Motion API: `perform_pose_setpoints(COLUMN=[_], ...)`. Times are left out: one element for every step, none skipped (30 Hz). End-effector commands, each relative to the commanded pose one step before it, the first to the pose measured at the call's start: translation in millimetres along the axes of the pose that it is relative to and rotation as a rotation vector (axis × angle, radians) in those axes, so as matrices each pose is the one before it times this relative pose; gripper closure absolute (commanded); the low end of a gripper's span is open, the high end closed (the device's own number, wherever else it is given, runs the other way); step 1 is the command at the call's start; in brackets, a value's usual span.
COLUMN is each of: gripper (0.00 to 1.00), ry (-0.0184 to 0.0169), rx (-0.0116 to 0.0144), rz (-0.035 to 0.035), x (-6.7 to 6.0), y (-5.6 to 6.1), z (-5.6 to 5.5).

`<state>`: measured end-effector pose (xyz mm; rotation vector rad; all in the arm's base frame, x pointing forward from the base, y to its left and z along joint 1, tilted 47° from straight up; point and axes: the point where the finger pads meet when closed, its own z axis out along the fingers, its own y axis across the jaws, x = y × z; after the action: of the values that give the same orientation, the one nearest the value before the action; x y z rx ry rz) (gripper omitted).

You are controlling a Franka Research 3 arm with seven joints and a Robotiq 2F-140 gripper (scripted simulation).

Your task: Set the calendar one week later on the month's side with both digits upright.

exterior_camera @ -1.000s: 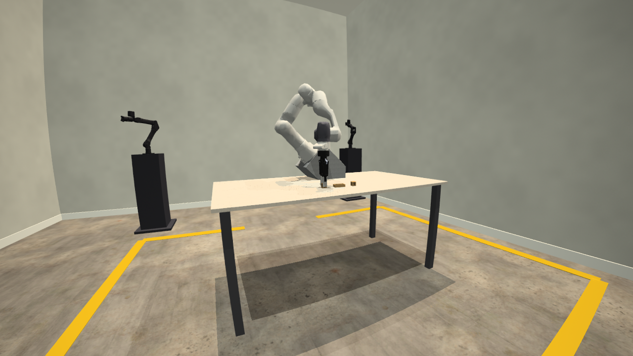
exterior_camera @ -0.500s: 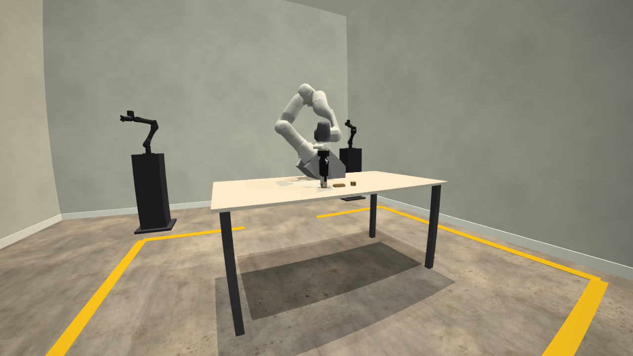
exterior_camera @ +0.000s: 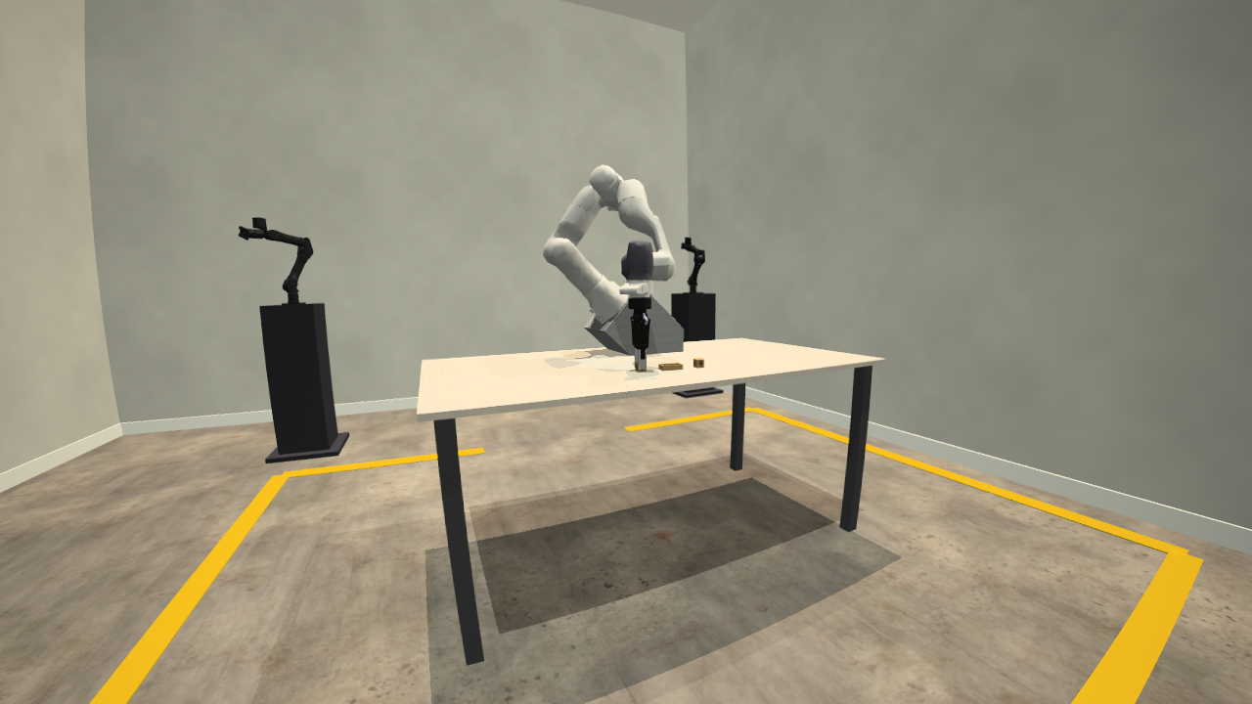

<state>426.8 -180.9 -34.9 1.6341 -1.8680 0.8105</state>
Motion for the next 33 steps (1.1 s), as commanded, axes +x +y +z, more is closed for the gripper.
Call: perform_pose_setpoints(gripper=[0.84, 0.84, 0.84, 0.84, 0.84, 0.84, 0.84, 0.84, 0.84, 0.84, 0.84, 0.84, 0.84, 0.84, 0.84, 0.84, 0.84, 0.84, 0.84, 0.84, 0.84, 0.84, 0.84, 0.84, 0.84, 0.84, 0.84, 0.84, 0.84, 0.84, 0.84, 0.84, 0.84], ry=[-0.00112, 0.00000, 0.00000, 0.00000, 0.00000, 0.00000, 0.00000, 0.00000, 0.00000, 0.00000, 0.00000, 0.00000, 0.00000, 0.00000, 0.00000, 0.00000, 0.00000, 0.00000, 0.00000, 0.00000, 0.00000, 0.00000, 0.00000, 0.00000, 0.00000, 0.00000, 0.00000, 0.00000, 0.00000, 0.00000, 0.00000, 0.00000, 0.00000], rx=[0.00188, 0.00000, 0.00000, 0.00000, 0.00000, 0.00000, 0.00000, 0.00000, 0.00000, 0.00000, 0.00000, 0.00000, 0.00000, 0.00000, 0.00000, 0.00000, 0.00000, 0.00000, 0.00000, 0.00000, 0.00000, 0.00000, 0.00000, 0.00000, 0.00000, 0.00000, 0.00000, 0.00000, 0.00000, 0.00000, 0.00000, 0.00000, 0.00000], rz=[-0.00634, 0.00000, 0.00000, 0.00000, 0.00000, 0.00000, 0.00000, 0.00000, 0.00000, 0.00000, 0.00000, 0.00000, 0.00000, 0.00000, 0.00000, 0.00000, 0.00000, 0.00000, 0.00000, 0.00000, 0.00000, 0.00000, 0.00000, 0.00000, 0.00000, 0.00000, 0.00000, 0.00000, 0.00000, 0.00000, 0.00000, 0.00000, 0.00000], x=[-0.90, 0.00, 0.00, 0.00, 0.00, 0.00, 0.00, 0.00, 0.00, 0.00, 0.00, 0.00, 0.00, 0.00, 0.00, 0.00, 0.00, 0.00, 0.00, 0.00, 0.00, 0.00, 0.00, 0.00, 0.00, 0.00, 0.00, 0.00, 0.00, 0.00, 0.00, 0.00, 0.00], y=[-0.70, 0.00, 0.00, 0.00, 0.00, 0.00, 0.00, 0.00, 0.00, 0.00, 0.00, 0.00, 0.00, 0.00, 0.00, 0.00, 0.00, 0.00, 0.00, 0.00, 0.00, 0.00, 0.00, 0.00, 0.00, 0.00, 0.00, 0.00, 0.00, 0.00, 0.00, -0.01, 0.00], z=[0.11, 0.00, 0.00, 0.00, 0.00, 0.00, 0.00, 0.00, 0.00, 0.00, 0.00, 0.00, 0.00, 0.00, 0.00, 0.00, 0.00, 0.00, 0.00, 0.00, 0.00, 0.00, 0.00, 0.00, 0.00, 0.00, 0.00, 0.00, 0.00, -0.06, -0.41, -1.03, -1.82])
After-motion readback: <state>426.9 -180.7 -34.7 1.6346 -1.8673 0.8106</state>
